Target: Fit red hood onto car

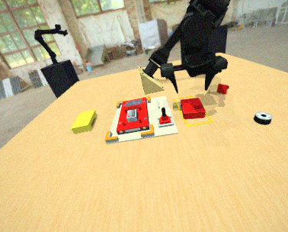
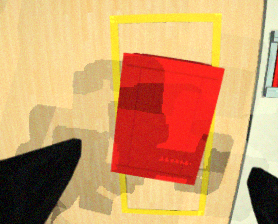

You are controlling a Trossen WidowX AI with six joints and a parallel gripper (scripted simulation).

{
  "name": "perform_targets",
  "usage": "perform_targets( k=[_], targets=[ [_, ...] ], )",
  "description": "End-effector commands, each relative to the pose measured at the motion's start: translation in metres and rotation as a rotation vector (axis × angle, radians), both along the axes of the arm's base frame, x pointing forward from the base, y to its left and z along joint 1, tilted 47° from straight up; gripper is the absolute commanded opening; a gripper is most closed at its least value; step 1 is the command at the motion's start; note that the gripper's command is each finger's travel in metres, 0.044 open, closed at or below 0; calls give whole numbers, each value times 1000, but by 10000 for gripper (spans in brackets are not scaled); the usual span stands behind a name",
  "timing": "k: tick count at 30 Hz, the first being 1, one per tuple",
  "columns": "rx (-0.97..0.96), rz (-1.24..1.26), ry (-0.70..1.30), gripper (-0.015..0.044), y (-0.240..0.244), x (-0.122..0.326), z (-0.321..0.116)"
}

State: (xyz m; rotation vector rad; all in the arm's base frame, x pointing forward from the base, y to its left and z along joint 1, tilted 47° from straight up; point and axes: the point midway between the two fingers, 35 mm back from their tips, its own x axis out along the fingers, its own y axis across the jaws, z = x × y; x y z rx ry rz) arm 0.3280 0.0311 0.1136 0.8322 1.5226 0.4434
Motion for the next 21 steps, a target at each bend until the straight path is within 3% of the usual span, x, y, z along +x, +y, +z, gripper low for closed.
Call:
perform_targets(
  k=[1, 21],
  targets=[
    [6, -5, 2, 440, 2, 0, -1],
    [5, -5, 2, 440, 10, 1, -9]
  ],
)
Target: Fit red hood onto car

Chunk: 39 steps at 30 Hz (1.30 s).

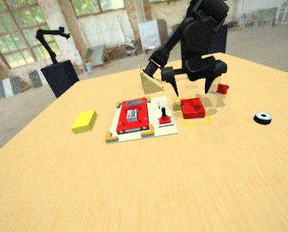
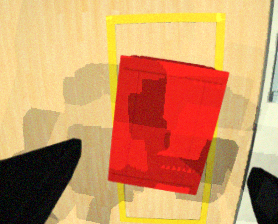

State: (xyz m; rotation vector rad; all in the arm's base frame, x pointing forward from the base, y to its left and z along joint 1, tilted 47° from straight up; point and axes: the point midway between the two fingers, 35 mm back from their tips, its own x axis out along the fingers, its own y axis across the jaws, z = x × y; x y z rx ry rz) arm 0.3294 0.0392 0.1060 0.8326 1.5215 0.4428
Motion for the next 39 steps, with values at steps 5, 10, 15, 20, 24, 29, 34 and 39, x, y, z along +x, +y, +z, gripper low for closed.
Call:
perform_targets(
  k=[5, 10, 15, 20, 24, 29, 34, 39],
  targets=[
    [5, -4, 3, 440, 4, 0, -3],
    [5, -4, 2, 440, 6, 0, -5],
    [5, -4, 2, 440, 8, 0, -7],
    [5, -4, 2, 440, 10, 0, -9],
    [5, -4, 2, 440, 11, 0, -10],
    [6, -4, 2, 440, 14, 1, -12],
    [6, -4, 2, 440, 16, 1, -14],
    [6, -4, 2, 440, 18, 0, -16]
  ],
)
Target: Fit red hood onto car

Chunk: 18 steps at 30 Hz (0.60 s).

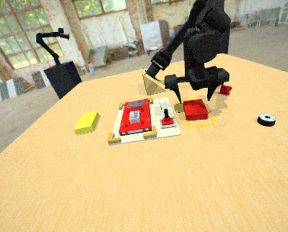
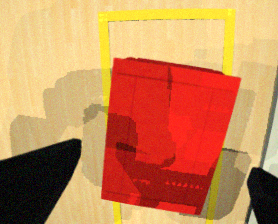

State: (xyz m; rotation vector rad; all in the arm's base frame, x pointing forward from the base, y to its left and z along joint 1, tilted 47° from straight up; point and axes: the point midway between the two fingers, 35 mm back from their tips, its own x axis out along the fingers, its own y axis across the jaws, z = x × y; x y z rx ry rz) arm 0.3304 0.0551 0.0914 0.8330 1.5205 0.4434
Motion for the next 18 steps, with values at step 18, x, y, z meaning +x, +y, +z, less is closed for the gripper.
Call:
perform_targets(
  k=[18],
  targets=[
    [7, -3, 3, 440, 9, -1, -7]
  ],
)
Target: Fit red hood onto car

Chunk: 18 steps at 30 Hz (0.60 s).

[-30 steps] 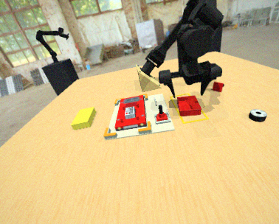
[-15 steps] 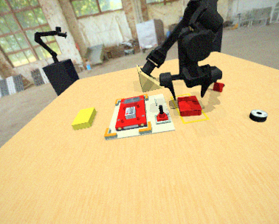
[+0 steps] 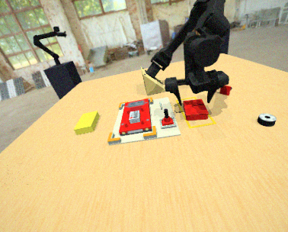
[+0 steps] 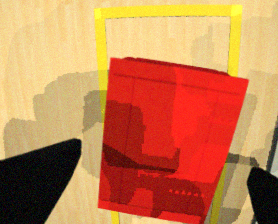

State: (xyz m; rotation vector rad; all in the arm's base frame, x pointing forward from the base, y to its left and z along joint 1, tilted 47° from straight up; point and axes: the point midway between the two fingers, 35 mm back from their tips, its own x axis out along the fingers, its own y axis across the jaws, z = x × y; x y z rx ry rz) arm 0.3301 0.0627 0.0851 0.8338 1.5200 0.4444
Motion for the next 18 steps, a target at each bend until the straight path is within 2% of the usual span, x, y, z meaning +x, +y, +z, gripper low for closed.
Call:
perform_targets(
  k=[1, 18],
  targets=[
    [6, -3, 3, 440, 2, -1, -1],
    [6, -3, 3, 440, 8, -1, -6]
  ],
)
